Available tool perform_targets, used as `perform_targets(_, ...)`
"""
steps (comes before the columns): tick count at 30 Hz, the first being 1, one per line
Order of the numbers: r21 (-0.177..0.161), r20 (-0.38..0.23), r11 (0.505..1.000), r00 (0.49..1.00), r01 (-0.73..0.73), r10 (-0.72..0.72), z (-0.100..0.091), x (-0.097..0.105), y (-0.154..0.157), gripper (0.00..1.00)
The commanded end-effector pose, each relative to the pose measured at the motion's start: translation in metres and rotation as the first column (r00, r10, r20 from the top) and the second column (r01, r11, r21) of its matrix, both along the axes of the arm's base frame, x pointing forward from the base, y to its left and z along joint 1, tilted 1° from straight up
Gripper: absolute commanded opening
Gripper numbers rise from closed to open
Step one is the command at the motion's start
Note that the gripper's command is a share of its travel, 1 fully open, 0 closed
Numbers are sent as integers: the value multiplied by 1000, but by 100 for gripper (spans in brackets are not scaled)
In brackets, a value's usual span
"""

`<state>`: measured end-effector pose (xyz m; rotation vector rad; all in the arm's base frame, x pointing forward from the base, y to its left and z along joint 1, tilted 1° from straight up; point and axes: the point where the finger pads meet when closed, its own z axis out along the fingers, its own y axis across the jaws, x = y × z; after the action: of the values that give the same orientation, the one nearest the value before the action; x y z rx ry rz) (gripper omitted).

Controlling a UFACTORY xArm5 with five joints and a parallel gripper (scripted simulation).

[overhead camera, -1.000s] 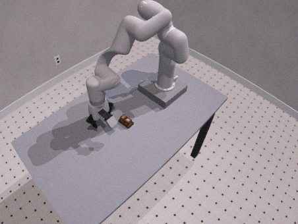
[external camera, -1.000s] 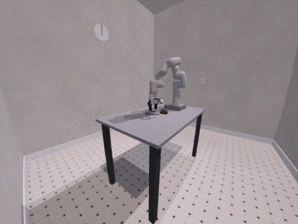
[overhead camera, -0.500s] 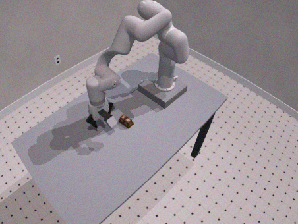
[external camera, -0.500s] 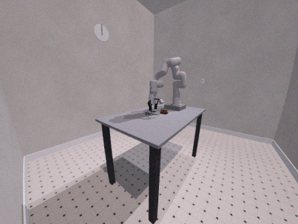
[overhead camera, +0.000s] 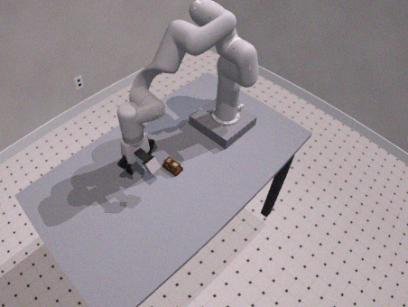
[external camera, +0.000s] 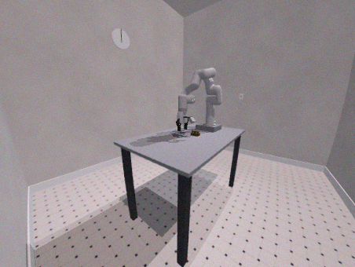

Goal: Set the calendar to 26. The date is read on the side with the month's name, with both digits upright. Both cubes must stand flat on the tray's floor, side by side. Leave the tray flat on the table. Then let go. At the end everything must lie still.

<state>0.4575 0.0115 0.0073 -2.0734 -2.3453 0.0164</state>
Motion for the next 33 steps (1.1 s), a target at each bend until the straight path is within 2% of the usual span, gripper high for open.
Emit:
perform_targets(1, 0, 3, 1000, 1000, 8, -8, 1, 1, 0, 100)
perform_targets(7, -2, 4, 977, 977, 212, -212, 2, -10, -6, 100)
perform_targets(10, -2, 4, 975, 975, 220, -220, 2, -24, -12, 100)
perform_targets(18, -3, 4, 949, 949, 315, -315, 2, -28, -15, 100)
perform_targets(21, -4, 5, 905, 905, 424, -424, 2, -36, -19, 100)
perform_targets(23, -4, 4, 902, 902, 432, -432, 2, -48, -24, 100)
perform_targets(27, -4, 4, 898, 898, 441, -441, 2, -51, -25, 100)
perform_targets(29, -5, 5, 875, 875, 485, -485, 2, -53, -27, 100)
perform_targets(33, -6, 6, 788, 788, 616, -616, 2, -61, -31, 100)
